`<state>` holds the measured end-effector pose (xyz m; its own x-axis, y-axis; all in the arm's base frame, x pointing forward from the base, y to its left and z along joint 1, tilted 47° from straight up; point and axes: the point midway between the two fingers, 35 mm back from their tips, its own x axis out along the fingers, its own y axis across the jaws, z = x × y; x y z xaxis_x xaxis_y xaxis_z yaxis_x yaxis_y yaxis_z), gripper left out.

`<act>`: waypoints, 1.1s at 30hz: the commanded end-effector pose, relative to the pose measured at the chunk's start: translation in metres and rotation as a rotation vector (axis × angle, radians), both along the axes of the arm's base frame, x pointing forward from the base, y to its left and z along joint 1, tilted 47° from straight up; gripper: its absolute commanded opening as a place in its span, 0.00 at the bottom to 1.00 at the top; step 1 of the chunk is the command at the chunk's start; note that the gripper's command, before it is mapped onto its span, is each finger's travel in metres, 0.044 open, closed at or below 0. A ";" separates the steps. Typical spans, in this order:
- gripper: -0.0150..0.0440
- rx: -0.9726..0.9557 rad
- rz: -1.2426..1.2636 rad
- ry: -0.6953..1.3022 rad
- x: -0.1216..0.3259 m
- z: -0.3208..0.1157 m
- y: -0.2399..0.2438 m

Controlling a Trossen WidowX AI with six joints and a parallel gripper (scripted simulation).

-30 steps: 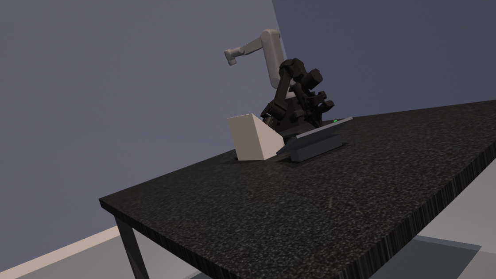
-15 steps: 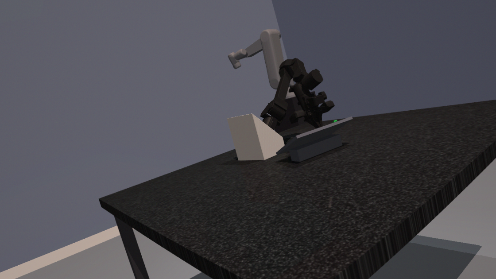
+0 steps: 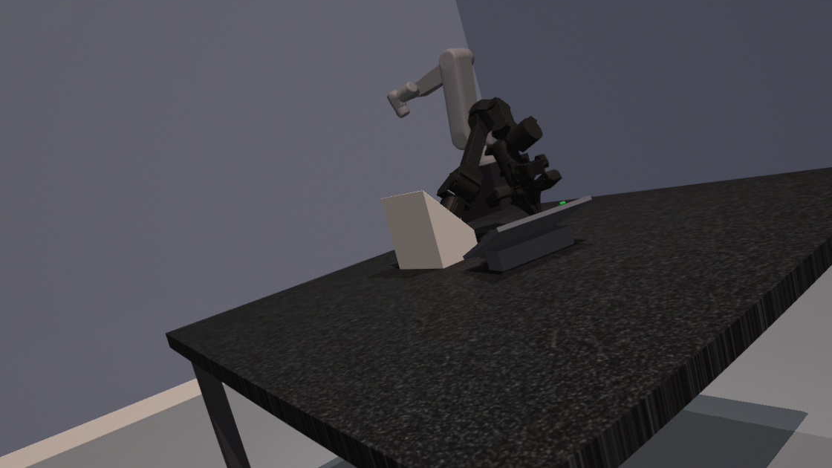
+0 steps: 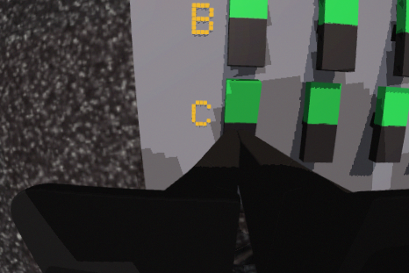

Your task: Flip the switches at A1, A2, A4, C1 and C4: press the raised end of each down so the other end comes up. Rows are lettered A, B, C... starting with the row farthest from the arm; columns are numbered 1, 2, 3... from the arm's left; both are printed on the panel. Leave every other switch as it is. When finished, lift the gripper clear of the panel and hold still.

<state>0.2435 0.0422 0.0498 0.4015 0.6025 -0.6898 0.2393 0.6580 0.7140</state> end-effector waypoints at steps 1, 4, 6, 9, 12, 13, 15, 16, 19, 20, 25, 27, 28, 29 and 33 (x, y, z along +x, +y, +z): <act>0.25 -0.001 -0.005 0.008 -0.001 -0.002 0.000; 0.25 -0.006 0.004 0.010 -0.004 0.008 -0.011; 0.25 -0.007 0.009 0.021 -0.012 0.023 -0.026; 0.25 0.002 0.013 0.028 -0.024 0.042 -0.040; 0.25 0.003 0.014 0.028 -0.024 0.043 -0.041; 0.25 0.003 0.014 0.028 -0.024 0.043 -0.041; 0.25 -0.001 0.012 0.030 -0.025 0.037 -0.048; 0.25 -0.006 0.012 0.033 -0.025 0.029 -0.056; 0.25 -0.013 0.011 0.037 -0.033 0.001 -0.085; 0.25 -0.012 0.011 0.036 -0.038 -0.009 -0.093; 0.25 -0.002 0.013 0.028 -0.051 -0.032 -0.111; 0.25 -0.003 0.012 0.028 -0.050 -0.033 -0.110; 0.25 -0.005 0.009 0.026 -0.048 -0.038 -0.106; 0.25 -0.007 0.004 0.021 -0.044 -0.045 -0.101; 0.25 -0.008 -0.005 0.010 -0.038 -0.056 -0.089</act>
<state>0.2052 -0.0552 0.0013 0.3966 0.5870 -0.7058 0.2412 0.6752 0.6971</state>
